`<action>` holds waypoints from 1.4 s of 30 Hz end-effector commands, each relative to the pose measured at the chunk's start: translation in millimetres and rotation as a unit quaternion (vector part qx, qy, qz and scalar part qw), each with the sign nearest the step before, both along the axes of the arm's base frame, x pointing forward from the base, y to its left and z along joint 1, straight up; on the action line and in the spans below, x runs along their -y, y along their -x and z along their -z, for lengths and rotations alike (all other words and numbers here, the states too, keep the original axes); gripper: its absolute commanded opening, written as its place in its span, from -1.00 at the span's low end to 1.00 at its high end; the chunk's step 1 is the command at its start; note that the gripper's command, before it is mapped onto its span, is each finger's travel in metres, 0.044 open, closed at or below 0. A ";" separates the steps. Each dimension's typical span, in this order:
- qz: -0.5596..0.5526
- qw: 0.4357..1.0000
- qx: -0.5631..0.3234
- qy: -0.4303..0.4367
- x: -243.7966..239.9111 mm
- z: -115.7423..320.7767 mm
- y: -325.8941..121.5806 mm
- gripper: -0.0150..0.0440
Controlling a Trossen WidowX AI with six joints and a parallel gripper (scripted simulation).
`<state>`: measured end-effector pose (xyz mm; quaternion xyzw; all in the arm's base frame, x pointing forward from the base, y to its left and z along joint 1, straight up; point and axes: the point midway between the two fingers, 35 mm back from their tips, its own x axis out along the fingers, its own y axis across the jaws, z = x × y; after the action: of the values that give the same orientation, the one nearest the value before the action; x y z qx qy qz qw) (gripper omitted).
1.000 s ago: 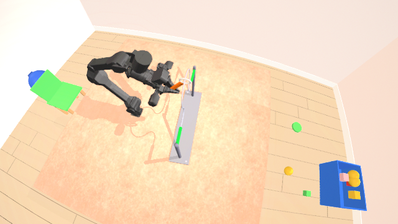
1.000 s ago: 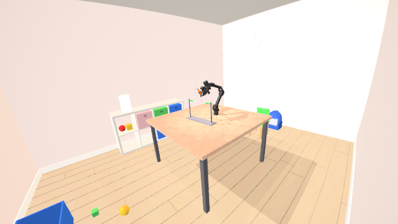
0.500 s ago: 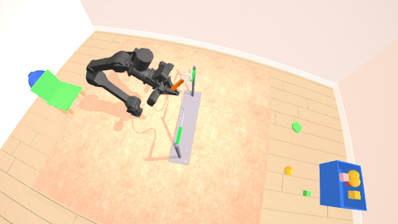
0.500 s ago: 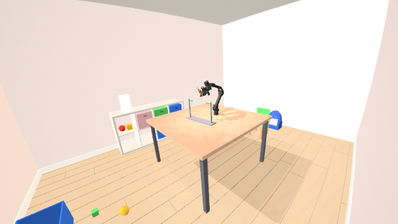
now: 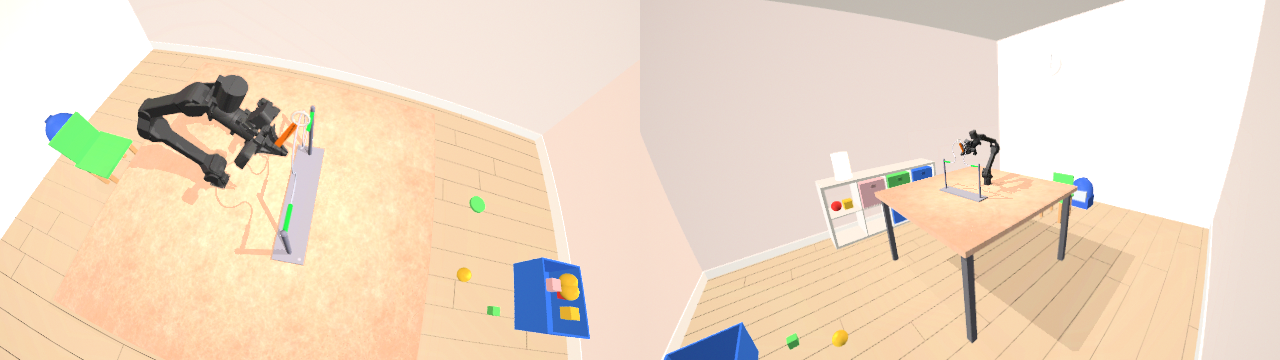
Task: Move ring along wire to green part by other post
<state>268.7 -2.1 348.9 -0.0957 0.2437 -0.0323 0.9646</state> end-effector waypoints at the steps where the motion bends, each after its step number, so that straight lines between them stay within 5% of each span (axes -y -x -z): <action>1: 0.001 1.000 0.005 0.030 2.2 -0.8 0.6 -1.00; 42: 0.004 0.953 0.033 0.301 16.9 -7.8 -0.7 -1.00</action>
<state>271.0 -17.1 354.7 -0.3604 0.1979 -0.1031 0.9057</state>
